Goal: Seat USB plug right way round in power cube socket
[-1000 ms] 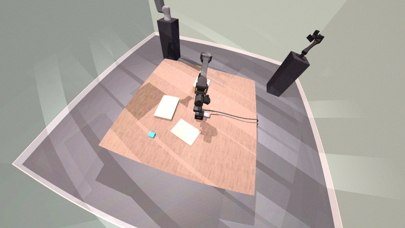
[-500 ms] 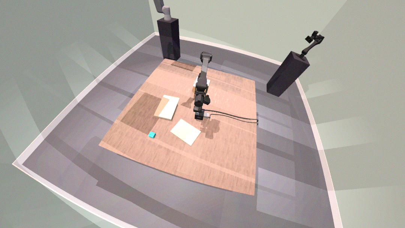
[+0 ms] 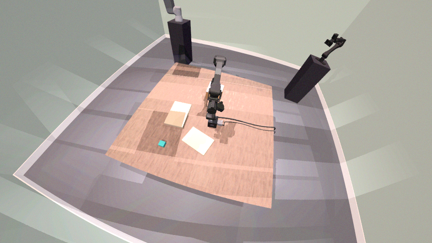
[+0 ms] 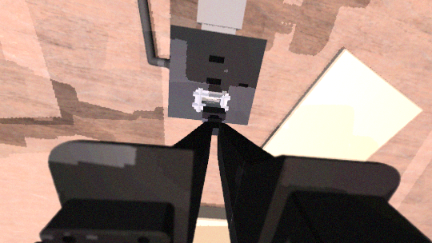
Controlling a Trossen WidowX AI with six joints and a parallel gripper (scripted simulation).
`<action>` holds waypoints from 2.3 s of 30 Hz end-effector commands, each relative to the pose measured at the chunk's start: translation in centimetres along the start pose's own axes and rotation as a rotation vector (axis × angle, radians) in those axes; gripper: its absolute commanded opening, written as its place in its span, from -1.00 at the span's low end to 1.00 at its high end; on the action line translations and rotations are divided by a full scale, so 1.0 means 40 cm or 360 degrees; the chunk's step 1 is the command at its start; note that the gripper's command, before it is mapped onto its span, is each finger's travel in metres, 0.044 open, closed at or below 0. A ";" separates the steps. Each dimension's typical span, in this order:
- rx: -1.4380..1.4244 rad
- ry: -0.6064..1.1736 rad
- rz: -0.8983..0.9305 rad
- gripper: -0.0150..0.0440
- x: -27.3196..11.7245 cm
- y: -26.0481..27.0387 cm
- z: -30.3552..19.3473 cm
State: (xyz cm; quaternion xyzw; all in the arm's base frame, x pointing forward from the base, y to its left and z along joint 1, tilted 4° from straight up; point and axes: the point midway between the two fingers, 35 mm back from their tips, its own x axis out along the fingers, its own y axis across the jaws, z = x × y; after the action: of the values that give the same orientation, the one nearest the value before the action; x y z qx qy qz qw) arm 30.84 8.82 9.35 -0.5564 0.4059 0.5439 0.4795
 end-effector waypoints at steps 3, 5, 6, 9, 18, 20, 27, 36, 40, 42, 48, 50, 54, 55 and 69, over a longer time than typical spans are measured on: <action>0.0010 0.0000 0.0005 -0.49 0.005 0.001 0.000; 0.0011 0.0000 0.0005 -0.49 0.006 0.001 -0.001; 0.0011 0.0000 0.0005 -0.49 0.006 0.001 -0.001; 0.0013 0.0000 0.0005 -0.49 0.007 0.001 -0.001; 0.0017 0.0000 0.0005 -0.49 0.010 0.001 -0.001; 0.0017 0.0000 0.0005 -0.49 0.010 0.001 -0.001; 0.0020 0.0000 0.0005 -0.49 0.013 0.002 -0.001; 0.0024 0.0000 0.0005 -0.49 0.015 0.002 -0.002; 0.0026 0.0000 0.0005 -0.49 0.016 0.002 -0.002; 0.0027 0.0000 0.0005 -0.49 0.017 0.002 -0.002; 0.0029 0.0000 0.0005 -0.49 0.019 0.002 -0.002; 0.0030 0.0000 0.0005 -0.49 0.019 0.002 -0.002; 0.0032 0.0000 0.0005 -0.49 0.021 0.002 -0.002; 0.0032 0.0000 0.0005 -0.49 0.021 0.002 -0.002; 0.0036 0.0000 0.0005 -0.49 0.025 0.002 -0.003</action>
State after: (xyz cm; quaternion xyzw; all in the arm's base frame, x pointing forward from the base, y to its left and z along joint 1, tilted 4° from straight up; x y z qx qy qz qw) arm 30.88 8.77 8.51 -0.5522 0.4107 0.5403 0.4843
